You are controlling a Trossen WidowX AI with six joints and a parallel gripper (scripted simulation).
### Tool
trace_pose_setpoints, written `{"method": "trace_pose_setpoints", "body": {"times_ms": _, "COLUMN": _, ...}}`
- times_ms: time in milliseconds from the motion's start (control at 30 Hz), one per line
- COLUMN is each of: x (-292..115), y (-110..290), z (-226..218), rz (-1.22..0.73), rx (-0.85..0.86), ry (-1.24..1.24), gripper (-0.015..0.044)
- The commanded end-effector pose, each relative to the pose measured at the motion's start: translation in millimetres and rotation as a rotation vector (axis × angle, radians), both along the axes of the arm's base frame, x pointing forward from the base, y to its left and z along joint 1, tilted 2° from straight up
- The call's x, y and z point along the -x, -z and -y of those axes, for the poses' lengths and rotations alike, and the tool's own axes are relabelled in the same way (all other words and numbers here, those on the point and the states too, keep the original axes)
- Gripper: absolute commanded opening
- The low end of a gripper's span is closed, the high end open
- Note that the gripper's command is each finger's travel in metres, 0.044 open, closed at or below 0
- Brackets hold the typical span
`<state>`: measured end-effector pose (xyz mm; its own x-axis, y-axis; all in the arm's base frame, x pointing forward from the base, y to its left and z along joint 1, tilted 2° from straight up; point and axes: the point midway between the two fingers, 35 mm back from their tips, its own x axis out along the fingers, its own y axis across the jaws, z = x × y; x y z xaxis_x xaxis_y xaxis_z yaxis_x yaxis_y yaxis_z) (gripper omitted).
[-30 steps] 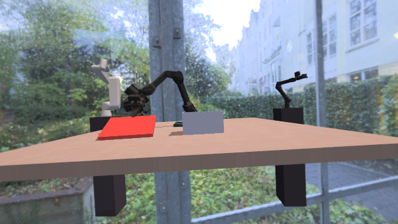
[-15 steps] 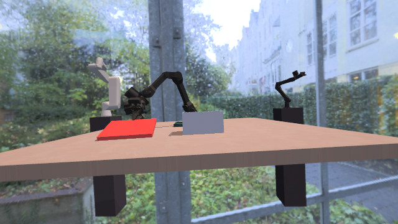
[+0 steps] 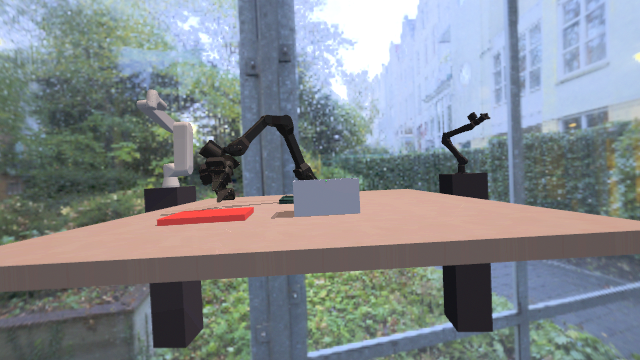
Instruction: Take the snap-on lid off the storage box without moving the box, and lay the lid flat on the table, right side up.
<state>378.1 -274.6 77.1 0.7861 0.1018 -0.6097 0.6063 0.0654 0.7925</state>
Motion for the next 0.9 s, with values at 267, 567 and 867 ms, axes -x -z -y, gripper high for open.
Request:
{"method": "trace_pose_setpoints", "body": {"times_ms": 267, "x": 21.0, "y": 2.2, "z": 2.0, "rz": -0.002, "rx": 0.004, "ry": 0.002, "gripper": 0.044}}
{"method": "trace_pose_setpoints", "body": {"times_ms": 567, "x": 39.0, "y": 3.3, "z": 4.2, "rz": -0.003, "rx": 0.004, "ry": 0.002, "gripper": 0.044}}
{"method": "trace_pose_setpoints", "body": {"times_ms": 867, "x": 57.0, "y": 4.4, "z": 6.4, "rz": -0.005, "rx": 0.004, "ry": 0.002, "gripper": 0.044}}
